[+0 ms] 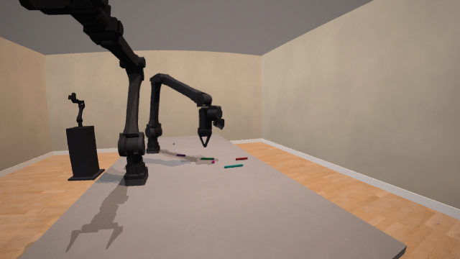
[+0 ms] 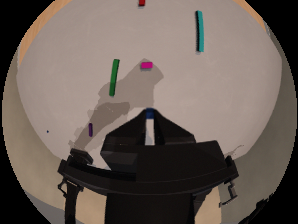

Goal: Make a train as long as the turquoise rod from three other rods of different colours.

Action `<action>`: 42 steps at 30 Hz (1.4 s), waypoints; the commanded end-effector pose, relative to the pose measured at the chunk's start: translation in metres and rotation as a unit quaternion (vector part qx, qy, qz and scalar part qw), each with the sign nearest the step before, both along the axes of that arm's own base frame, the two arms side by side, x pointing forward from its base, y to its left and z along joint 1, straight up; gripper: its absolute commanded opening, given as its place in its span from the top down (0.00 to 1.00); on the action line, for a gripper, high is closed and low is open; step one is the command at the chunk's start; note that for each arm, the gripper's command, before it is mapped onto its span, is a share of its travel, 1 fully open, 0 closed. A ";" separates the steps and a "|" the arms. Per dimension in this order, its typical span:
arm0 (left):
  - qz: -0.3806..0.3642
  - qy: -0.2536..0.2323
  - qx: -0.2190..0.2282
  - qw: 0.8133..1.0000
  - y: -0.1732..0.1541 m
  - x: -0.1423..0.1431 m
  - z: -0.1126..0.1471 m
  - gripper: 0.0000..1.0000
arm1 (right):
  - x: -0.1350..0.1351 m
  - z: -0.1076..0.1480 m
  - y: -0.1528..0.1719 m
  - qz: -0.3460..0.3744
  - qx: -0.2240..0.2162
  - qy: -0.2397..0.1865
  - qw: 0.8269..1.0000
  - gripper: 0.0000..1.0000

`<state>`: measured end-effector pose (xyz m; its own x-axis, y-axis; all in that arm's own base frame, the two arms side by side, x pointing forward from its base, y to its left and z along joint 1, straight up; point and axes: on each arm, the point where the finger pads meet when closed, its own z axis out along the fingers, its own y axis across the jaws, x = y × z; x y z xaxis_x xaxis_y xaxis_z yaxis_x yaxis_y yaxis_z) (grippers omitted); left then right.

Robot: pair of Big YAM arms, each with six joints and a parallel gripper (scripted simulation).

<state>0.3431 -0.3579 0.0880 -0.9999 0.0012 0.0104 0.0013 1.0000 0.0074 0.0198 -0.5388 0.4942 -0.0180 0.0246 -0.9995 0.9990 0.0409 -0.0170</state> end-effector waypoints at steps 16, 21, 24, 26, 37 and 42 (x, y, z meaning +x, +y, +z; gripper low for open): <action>-0.096 -0.018 -0.013 0.995 0.042 0.106 0.020 0.96 | -0.003 0.006 -0.006 -0.004 -0.012 -0.009 1.000 0.00; -0.129 -0.019 -0.012 0.991 0.065 0.133 0.020 0.96 | -0.003 0.006 -0.006 -0.004 -0.012 -0.009 1.000 0.00; -0.156 -0.019 -0.012 0.988 0.084 0.153 0.020 0.96 | -0.003 0.006 -0.006 -0.004 -0.012 -0.009 1.000 0.00; -0.177 -0.020 -0.011 0.984 0.101 0.168 0.020 0.96 | -0.003 0.006 -0.006 -0.004 -0.012 -0.009 1.000 0.00; -0.215 -0.032 -0.012 0.976 0.113 0.183 0.033 0.96 | -0.003 0.006 -0.006 -0.004 -0.012 -0.009 1.000 0.00; -0.209 -0.032 -0.012 0.977 0.120 0.187 0.033 0.96 | -0.003 0.006 -0.006 -0.004 -0.012 -0.009 1.000 0.00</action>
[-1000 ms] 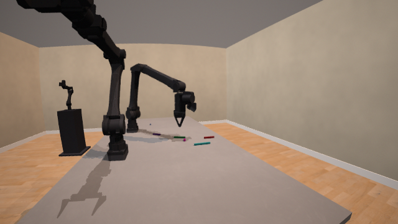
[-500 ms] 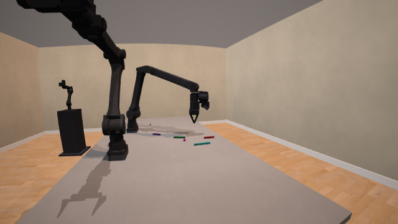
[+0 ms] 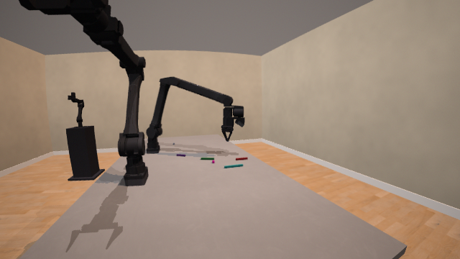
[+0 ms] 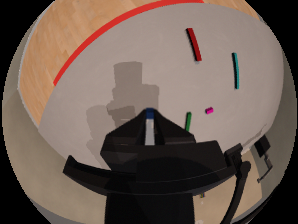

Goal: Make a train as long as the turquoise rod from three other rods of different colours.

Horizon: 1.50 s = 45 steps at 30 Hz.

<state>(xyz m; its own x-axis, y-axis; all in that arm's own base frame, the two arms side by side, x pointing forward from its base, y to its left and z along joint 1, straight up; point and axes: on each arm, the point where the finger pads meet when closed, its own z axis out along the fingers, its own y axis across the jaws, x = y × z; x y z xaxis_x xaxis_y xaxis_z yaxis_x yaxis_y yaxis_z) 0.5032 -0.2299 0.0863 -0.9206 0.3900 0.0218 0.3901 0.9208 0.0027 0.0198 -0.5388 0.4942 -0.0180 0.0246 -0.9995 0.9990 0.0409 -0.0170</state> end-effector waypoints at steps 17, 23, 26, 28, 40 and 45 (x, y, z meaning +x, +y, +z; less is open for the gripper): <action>-0.013 -0.008 -0.006 1.000 -0.004 0.010 -0.029 0.96 | -0.003 0.006 -0.006 -0.004 -0.012 -0.009 1.000 0.00; -0.013 -0.008 -0.006 1.000 -0.004 0.010 -0.056 0.96 | -0.003 0.006 -0.006 -0.004 -0.012 -0.009 1.000 0.00; -0.013 -0.008 -0.006 1.000 -0.004 0.010 -0.069 0.96 | -0.003 0.006 -0.006 -0.004 -0.012 -0.009 1.000 0.00; -0.013 -0.008 -0.006 1.000 -0.004 0.010 -0.075 0.96 | -0.003 0.006 -0.006 -0.004 -0.012 -0.009 1.000 0.00; -0.013 -0.017 -0.010 1.000 -0.005 0.013 -0.076 0.96 | -0.003 0.006 -0.006 -0.004 -0.012 -0.009 1.000 0.00; -0.013 -0.018 -0.011 1.000 -0.006 0.015 -0.074 0.96 | -0.003 0.006 -0.006 -0.004 -0.012 -0.009 1.000 0.00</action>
